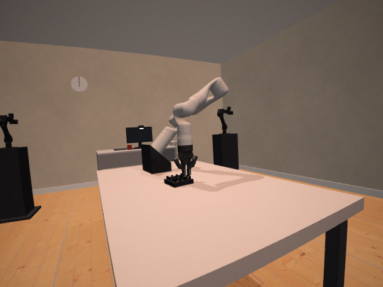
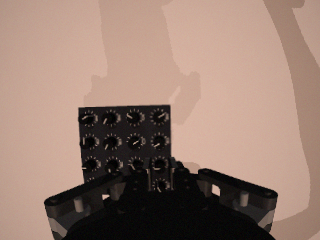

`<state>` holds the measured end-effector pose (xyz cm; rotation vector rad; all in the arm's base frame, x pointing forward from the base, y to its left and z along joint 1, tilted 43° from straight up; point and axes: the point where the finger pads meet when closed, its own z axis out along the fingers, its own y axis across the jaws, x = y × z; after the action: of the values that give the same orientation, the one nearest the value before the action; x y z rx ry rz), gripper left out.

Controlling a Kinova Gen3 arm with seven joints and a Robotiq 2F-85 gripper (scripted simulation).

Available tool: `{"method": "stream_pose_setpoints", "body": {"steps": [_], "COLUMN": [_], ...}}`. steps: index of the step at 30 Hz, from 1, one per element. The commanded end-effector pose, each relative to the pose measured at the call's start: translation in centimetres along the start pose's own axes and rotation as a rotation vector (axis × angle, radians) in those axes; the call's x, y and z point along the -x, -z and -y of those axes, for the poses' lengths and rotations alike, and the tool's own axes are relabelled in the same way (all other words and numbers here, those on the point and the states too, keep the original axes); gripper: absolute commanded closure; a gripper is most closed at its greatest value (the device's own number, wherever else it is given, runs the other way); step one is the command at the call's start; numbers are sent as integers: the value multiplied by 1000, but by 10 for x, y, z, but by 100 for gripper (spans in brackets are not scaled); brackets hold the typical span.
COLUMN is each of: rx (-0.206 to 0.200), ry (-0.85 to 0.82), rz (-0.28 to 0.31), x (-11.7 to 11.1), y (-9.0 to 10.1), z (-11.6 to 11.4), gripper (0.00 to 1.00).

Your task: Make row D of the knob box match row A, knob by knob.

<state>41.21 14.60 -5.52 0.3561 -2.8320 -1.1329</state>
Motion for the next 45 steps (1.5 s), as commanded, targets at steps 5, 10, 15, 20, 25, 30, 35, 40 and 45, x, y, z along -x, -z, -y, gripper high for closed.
{"method": "stream_pose_setpoints", "body": {"steps": [5, 10, 15, 20, 25, 30, 35, 40, 45], "rx": [-1, -1, -1, -1, -1, -1, -1, -1, -1], "ry": [0, 0, 0, 0, 0, 0, 0, 0, 2], "rz": [2, 2, 2, 2, 2, 2, 2, 2, 2], "x": [1, 1, 0, 0, 0, 0, 0, 0, 0], "y": [1, 5, 17, 31, 38, 39, 39, 39, 39], "z": [0, 0, 0, 0, 0, 0, 0, 0, 0], "gripper": [81, 81, 81, 81, 81, 81, 81, 81, 81]}}
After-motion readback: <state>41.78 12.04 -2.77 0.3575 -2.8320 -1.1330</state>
